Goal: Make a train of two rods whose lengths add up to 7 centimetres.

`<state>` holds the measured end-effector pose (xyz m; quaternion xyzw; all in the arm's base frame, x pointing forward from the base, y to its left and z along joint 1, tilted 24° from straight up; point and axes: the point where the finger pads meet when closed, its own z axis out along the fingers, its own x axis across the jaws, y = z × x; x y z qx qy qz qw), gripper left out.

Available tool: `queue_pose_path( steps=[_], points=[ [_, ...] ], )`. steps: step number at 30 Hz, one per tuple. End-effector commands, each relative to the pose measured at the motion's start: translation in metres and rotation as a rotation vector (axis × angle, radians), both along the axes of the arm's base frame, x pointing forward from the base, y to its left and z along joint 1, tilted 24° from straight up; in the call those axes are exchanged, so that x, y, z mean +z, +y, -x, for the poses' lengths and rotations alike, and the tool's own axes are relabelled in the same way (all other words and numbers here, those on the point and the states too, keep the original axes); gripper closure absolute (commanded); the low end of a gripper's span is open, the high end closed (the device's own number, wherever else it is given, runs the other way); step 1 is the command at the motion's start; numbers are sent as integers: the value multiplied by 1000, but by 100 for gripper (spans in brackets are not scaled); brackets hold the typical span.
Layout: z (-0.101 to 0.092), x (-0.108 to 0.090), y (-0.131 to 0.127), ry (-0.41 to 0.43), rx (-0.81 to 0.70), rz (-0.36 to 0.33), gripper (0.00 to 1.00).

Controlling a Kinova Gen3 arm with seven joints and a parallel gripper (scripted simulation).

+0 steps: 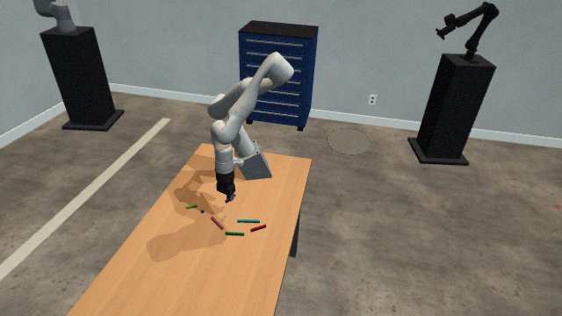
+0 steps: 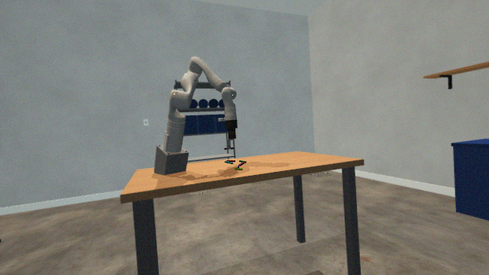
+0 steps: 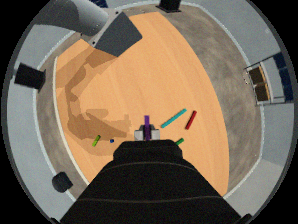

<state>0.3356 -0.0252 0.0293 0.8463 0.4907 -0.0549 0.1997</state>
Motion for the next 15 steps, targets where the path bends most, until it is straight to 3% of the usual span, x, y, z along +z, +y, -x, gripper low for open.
queue_pose_path(
  steps=[1, 8, 15],
  points=[
    [-2, 2, -5, -5, -13, -8, 76],
    [-16, 31, -68, 25, 59, -4, 76],
    [-17, 57, -128, 47, 115, 11, 76]
  ],
)
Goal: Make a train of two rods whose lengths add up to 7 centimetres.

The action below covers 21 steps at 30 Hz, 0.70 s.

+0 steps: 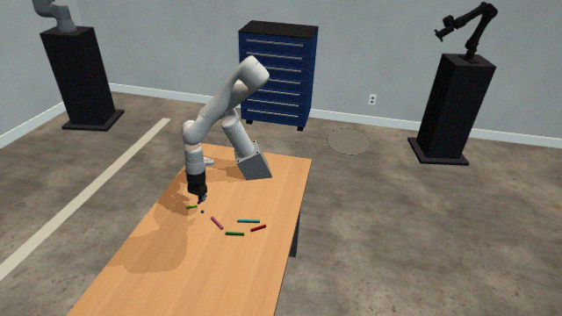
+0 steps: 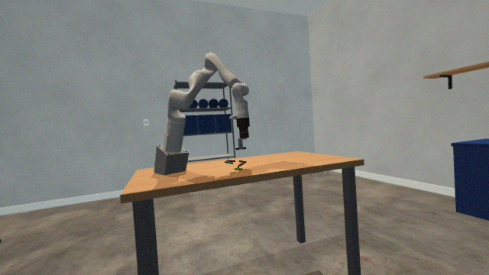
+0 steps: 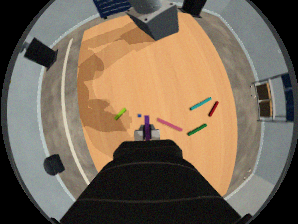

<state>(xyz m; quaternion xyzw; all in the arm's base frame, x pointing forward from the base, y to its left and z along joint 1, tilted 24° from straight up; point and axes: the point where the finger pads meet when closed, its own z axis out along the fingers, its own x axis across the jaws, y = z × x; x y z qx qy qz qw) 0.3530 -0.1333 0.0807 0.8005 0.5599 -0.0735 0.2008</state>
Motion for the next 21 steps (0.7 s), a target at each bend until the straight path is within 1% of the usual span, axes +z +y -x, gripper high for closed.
queue_pose_path(
  steps=[1, 6, 21],
  points=[
    [1, 8, -24, -14, -37, -18, 76],
    [1, 10, -29, -12, -33, -17, 76],
    [1, 9, -29, -12, -32, -17, 76]
  ],
)
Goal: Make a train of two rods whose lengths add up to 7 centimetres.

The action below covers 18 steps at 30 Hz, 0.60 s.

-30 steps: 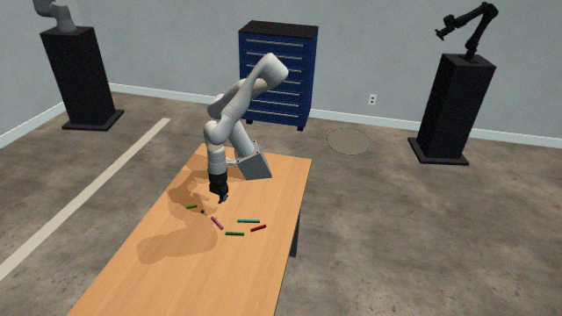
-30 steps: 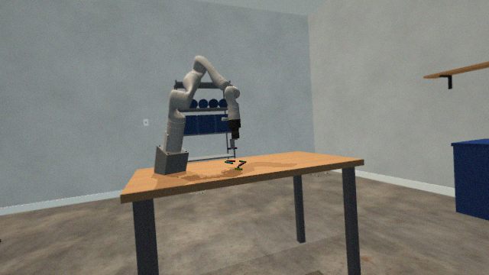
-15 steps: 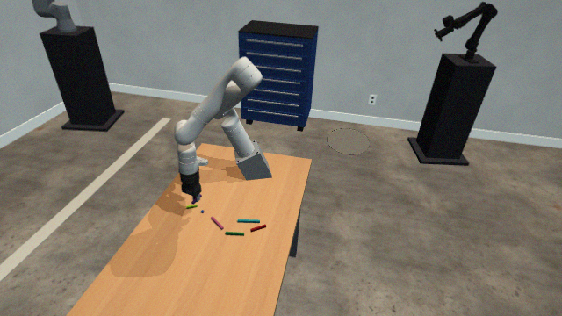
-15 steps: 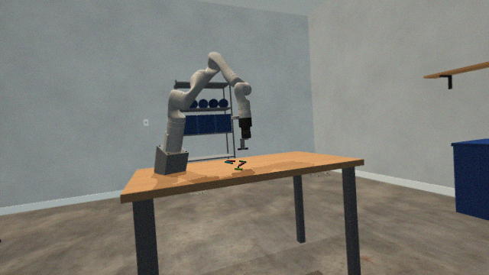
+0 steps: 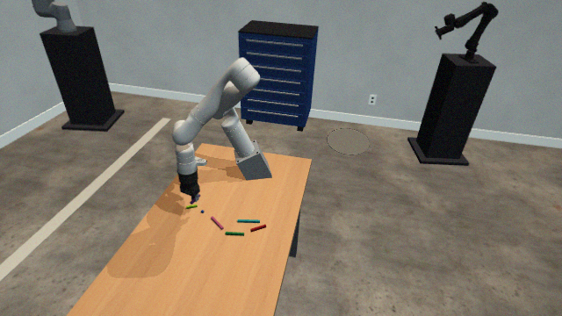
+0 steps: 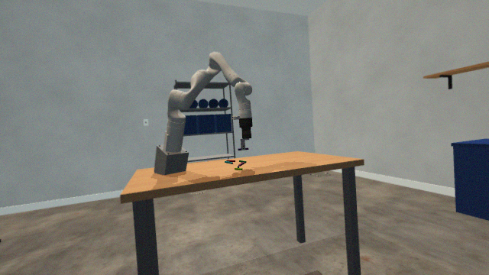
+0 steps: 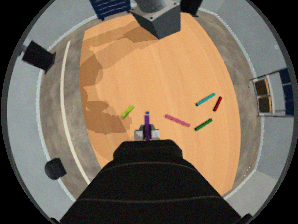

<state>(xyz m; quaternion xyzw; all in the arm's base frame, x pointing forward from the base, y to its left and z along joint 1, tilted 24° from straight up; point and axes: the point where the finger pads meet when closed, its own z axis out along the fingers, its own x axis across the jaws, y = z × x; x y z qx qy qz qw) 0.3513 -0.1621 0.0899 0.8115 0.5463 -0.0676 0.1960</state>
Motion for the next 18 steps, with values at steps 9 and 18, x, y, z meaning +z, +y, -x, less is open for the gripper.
queue_pose_path(
  steps=[9, 18],
  points=[
    [-3, -19, -8, 1, 1, -4, 76],
    [-7, -47, -19, 1, 1, -4, 76]
  ],
)
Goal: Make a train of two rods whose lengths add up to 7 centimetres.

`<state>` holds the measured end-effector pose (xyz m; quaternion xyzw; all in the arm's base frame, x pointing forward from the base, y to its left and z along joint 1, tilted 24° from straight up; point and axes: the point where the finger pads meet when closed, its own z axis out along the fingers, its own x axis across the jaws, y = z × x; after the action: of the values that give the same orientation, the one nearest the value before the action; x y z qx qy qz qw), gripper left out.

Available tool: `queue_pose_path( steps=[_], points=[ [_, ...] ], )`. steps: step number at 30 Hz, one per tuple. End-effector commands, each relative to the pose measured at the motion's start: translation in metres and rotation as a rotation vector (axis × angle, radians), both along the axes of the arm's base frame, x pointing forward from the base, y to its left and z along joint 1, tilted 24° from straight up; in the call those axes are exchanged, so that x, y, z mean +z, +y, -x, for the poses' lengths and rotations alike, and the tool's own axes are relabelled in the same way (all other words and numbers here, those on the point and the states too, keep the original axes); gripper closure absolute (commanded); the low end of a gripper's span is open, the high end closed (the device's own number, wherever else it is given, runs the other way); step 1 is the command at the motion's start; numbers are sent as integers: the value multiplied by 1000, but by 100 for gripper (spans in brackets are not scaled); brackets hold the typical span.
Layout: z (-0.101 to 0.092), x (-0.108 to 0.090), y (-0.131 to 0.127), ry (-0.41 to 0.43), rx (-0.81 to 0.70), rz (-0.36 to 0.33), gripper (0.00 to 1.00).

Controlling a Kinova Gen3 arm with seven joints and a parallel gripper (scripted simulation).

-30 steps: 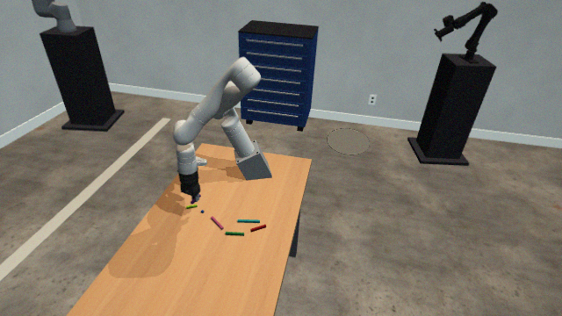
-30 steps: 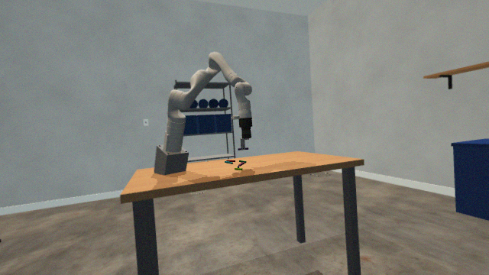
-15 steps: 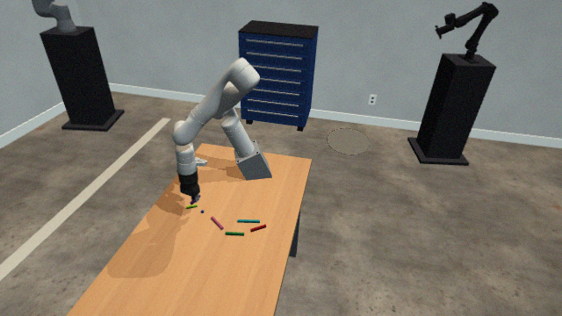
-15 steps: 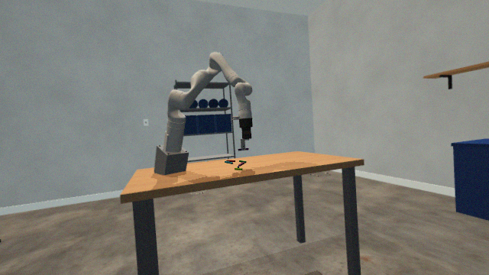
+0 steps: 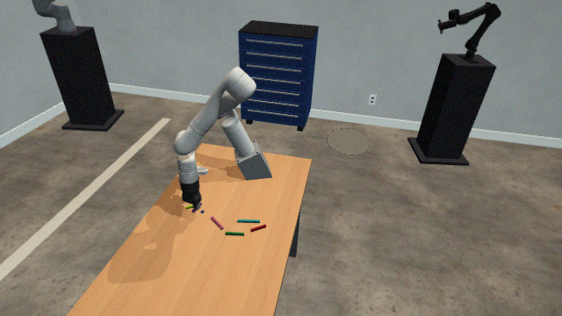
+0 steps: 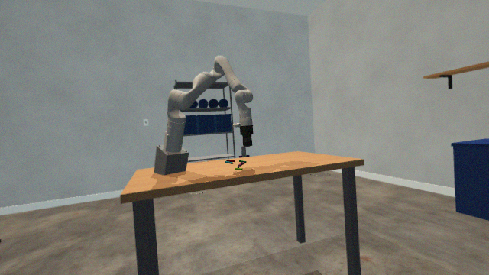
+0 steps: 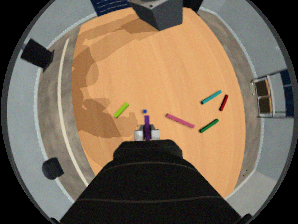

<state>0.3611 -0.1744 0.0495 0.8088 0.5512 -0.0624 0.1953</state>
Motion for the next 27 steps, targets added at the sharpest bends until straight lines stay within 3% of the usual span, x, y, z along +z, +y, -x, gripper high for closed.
queue_pose_path(
  steps=[1, 11, 27],
  points=[
    [3, -10, -9, 7, -12, 3, 76],
    [-1, -38, -20, 7, -12, 3, 76],
    [-2, -41, -21, 7, -12, 3, 76]
  ],
)
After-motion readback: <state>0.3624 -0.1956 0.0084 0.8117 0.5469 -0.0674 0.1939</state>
